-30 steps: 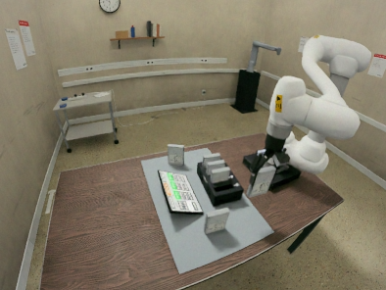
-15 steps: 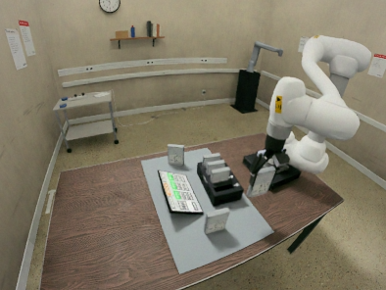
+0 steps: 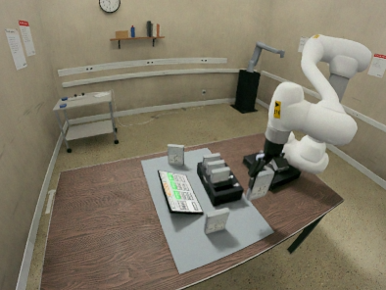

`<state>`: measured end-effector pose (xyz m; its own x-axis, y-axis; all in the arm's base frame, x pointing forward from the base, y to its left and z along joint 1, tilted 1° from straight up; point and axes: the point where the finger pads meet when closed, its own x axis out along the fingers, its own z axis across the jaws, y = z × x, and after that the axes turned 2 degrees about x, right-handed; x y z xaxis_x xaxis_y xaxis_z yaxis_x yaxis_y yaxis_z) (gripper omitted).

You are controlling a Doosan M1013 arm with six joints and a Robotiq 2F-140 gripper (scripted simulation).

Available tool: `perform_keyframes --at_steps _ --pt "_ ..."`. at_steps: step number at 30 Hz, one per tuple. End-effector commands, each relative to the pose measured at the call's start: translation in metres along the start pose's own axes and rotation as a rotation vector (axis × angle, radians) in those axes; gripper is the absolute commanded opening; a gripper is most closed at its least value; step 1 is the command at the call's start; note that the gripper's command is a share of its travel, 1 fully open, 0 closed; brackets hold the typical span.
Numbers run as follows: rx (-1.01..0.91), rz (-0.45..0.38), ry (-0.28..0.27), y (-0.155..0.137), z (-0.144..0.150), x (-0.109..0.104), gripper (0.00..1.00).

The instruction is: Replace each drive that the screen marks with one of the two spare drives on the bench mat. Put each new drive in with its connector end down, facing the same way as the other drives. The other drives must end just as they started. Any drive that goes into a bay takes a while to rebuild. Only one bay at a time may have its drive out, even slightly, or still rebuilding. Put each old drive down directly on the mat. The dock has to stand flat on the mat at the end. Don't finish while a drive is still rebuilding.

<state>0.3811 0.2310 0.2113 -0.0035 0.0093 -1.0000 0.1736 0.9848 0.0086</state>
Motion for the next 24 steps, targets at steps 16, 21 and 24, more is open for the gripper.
perform_keyframes --at_steps 16,21,24 --pt "0.000 0.001 -0.001 0.000 0.000 0.049 0.10" --pt "0.000 0.001 -0.001 0.000 0.000 0.059 0.10" --pt "0.000 0.001 -0.001 0.001 0.000 0.069 0.10"
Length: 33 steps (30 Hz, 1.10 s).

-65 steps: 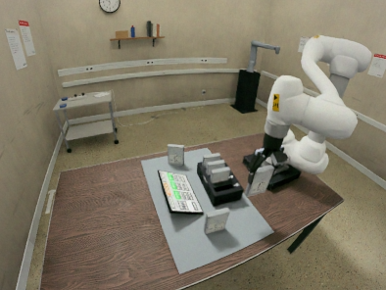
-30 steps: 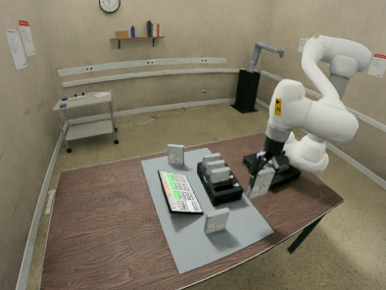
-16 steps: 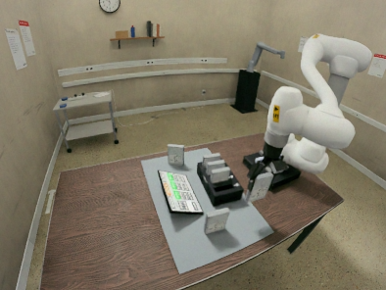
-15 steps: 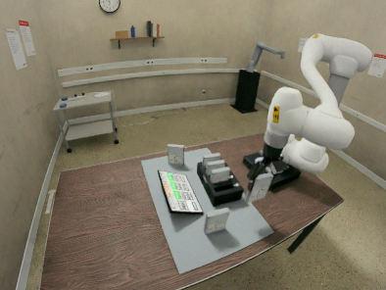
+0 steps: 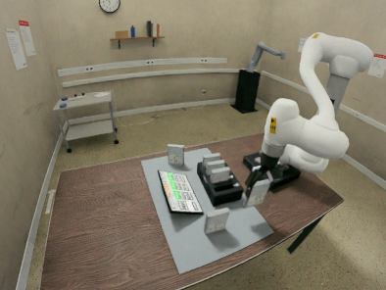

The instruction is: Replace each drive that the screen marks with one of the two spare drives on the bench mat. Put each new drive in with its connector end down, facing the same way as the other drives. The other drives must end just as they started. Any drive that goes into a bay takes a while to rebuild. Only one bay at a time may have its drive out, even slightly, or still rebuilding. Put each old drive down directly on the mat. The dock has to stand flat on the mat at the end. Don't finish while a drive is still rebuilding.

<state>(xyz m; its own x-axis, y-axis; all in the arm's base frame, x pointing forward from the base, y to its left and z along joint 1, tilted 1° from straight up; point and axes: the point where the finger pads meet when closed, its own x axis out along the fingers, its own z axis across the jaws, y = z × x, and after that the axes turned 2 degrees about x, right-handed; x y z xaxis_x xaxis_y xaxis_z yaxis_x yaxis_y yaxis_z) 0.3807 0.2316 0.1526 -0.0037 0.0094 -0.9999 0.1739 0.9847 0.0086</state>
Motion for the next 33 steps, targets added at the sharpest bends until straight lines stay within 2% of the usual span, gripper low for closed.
perform_keyframes --at_steps 1,9,20,33 --pt "0.000 0.001 -0.001 0.000 0.000 0.013 0.10" --pt "0.000 0.001 -0.001 0.001 0.000 0.038 0.10" --pt "0.000 0.001 -0.001 0.001 0.001 0.058 0.10" --pt "0.000 0.001 -0.001 0.001 0.001 0.072 0.10"
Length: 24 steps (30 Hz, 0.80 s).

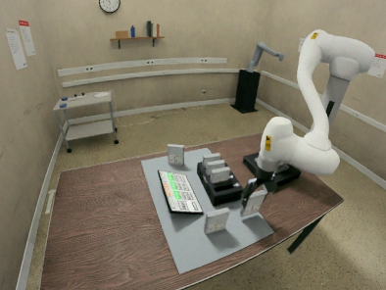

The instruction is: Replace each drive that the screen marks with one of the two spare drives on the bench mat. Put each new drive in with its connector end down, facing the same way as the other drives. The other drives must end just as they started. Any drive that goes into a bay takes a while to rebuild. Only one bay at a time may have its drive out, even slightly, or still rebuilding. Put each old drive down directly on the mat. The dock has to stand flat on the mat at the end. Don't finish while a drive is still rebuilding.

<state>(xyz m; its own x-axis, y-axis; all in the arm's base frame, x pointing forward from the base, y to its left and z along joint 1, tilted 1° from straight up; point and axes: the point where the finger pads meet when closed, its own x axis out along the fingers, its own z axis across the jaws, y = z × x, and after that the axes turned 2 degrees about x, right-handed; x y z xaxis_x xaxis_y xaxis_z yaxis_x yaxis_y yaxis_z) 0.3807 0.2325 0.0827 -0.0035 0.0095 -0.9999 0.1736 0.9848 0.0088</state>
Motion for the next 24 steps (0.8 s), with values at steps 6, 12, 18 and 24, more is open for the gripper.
perform_keyframes --at_steps 6,12,18,24 --pt "0.000 0.001 -0.001 0.0004 0.0003 0.0050 0.10" --pt "0.000 0.001 -0.001 0.0004 0.0003 0.0055 0.10" --pt "0.000 0.001 -0.001 0.0004 0.0003 0.0056 0.10" --pt "0.000 0.001 -0.001 0.0004 0.0003 0.0056 0.10"
